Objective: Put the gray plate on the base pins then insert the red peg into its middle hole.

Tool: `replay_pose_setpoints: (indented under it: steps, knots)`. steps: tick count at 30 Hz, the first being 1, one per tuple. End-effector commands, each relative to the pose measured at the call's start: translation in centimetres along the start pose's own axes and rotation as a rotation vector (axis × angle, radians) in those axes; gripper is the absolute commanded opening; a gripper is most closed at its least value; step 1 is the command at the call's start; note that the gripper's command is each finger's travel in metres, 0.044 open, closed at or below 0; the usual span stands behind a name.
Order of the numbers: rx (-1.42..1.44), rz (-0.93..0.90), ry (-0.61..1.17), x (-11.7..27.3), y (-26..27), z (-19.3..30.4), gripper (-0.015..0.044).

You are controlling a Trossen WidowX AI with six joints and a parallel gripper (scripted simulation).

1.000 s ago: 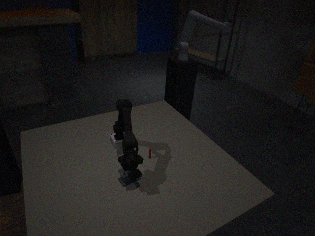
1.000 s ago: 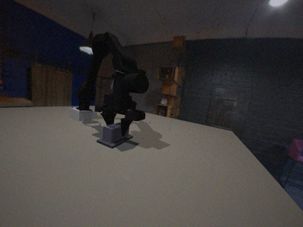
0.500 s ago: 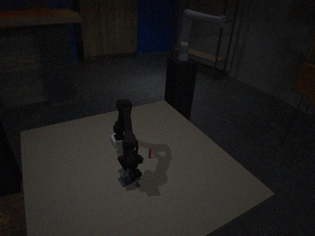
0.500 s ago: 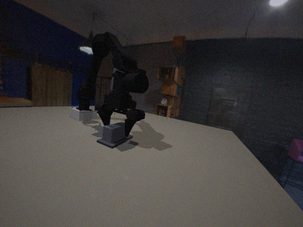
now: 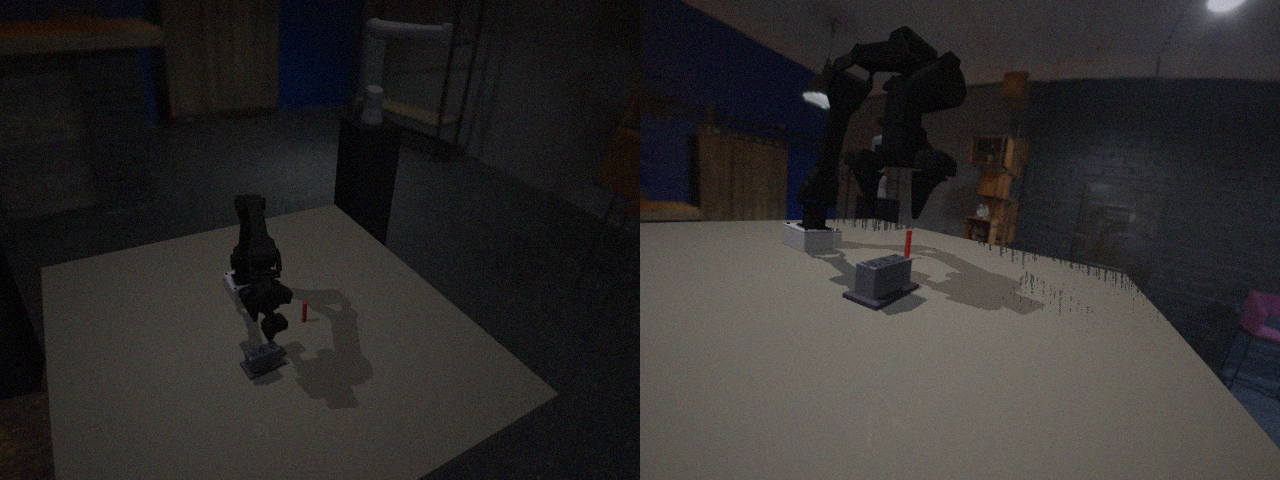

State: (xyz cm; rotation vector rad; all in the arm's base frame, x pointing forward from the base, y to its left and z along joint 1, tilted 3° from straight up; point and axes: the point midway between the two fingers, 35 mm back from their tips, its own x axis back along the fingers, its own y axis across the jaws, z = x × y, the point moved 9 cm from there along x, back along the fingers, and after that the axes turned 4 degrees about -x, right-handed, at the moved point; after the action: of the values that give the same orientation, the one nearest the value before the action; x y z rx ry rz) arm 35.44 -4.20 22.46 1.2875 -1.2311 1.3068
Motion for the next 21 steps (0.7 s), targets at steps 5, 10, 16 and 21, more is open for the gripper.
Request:
replay_pose_setpoints:
  steps: [5,10,16,21]
  knots:
    - [-0.480,-0.006,-0.007,0.5,1.0,-4.4,0.0440]
    - [-0.876,-0.009,-0.007,0.6,2.3,-7.7,0.0440]
    - [-1.298,-0.014,-0.007,0.6,4.2,-11.3,0.0440]
    - [-1.497,-0.008,-0.006,0.6,5.5,-13.1,0.0440]
